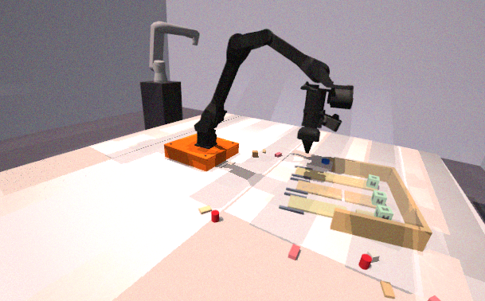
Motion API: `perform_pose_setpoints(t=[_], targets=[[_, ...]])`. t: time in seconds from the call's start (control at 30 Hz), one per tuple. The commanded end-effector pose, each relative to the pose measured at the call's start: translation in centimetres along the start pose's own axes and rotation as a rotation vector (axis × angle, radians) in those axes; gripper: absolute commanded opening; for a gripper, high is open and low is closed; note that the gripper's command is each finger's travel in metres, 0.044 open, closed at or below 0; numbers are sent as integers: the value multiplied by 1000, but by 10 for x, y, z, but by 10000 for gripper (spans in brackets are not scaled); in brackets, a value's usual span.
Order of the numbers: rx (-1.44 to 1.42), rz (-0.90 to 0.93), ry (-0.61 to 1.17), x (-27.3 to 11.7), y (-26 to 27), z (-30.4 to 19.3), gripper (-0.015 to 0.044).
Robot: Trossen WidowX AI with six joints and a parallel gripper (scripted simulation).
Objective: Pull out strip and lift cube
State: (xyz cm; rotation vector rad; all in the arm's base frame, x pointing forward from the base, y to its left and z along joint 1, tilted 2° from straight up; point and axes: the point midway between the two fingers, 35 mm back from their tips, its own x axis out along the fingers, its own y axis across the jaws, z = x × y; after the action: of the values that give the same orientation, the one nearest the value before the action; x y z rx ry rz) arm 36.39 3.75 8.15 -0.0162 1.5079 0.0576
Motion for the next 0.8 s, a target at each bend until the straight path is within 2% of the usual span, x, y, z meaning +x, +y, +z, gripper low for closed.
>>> perform_pose_setpoints(t=[0.0, 0.77], targets=[[3, -4, 7, 9, 0, 1, 0], [3, -4, 7, 47, -2, 2, 0]])
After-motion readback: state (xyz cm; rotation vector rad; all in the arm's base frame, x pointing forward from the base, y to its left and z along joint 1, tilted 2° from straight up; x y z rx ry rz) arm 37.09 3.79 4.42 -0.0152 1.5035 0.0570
